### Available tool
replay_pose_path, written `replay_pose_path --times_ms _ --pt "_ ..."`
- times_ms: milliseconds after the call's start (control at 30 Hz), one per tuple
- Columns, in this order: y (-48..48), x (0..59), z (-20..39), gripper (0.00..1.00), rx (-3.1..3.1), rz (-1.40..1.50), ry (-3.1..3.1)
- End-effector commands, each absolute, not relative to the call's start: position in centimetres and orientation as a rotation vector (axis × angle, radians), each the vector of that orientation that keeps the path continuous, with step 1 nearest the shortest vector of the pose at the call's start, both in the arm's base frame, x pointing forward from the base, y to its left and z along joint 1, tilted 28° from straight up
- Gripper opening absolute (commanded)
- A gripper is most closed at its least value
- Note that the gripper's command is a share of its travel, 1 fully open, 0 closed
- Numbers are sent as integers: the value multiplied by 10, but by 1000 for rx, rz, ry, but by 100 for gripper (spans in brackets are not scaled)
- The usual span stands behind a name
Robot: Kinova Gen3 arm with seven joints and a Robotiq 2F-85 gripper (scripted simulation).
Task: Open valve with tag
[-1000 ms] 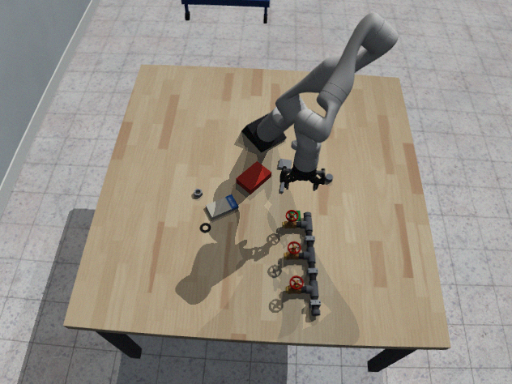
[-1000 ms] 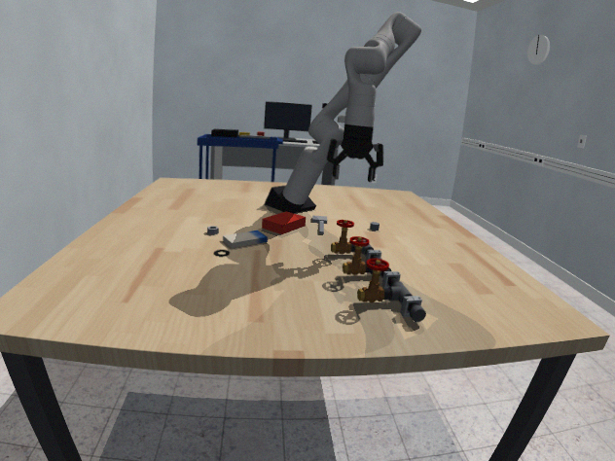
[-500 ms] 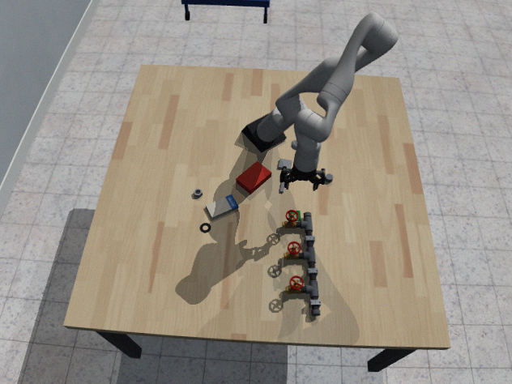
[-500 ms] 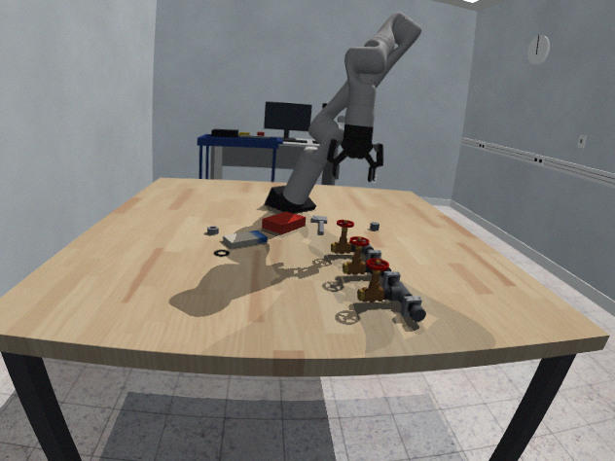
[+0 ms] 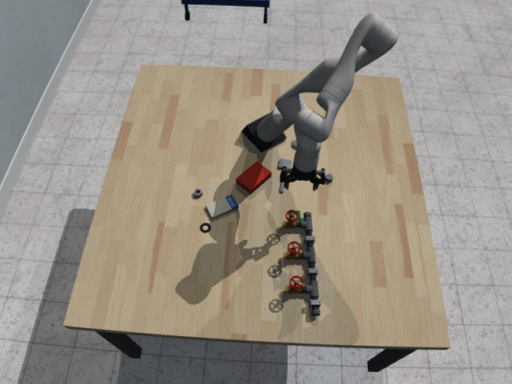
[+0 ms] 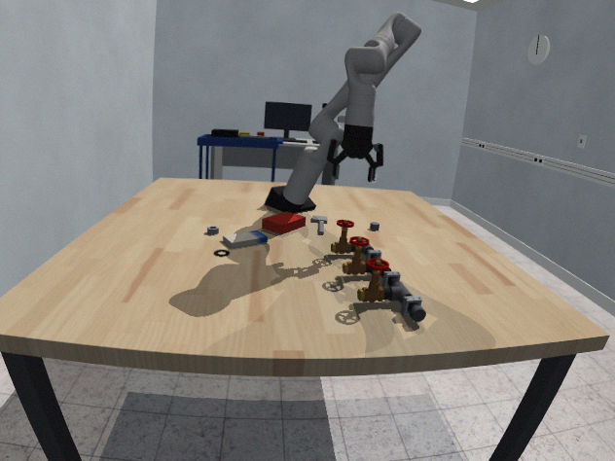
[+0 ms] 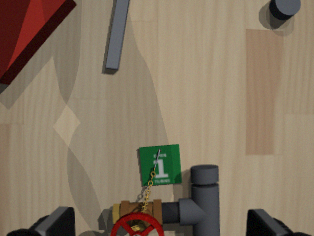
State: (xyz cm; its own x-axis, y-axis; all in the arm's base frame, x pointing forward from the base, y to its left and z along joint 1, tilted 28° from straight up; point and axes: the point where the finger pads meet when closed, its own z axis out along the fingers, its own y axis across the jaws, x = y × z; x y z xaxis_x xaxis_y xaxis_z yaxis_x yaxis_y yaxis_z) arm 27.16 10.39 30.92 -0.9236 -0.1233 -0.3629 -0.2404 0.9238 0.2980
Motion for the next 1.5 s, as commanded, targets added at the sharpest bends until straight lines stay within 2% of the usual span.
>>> replay_pose_path --times_ms 0,633,1467 --pt "104 272 309 100 -267 485 2741" --pt "103 276 307 100 -101 518 2768" --pt "106 306 291 100 877 673 2745"
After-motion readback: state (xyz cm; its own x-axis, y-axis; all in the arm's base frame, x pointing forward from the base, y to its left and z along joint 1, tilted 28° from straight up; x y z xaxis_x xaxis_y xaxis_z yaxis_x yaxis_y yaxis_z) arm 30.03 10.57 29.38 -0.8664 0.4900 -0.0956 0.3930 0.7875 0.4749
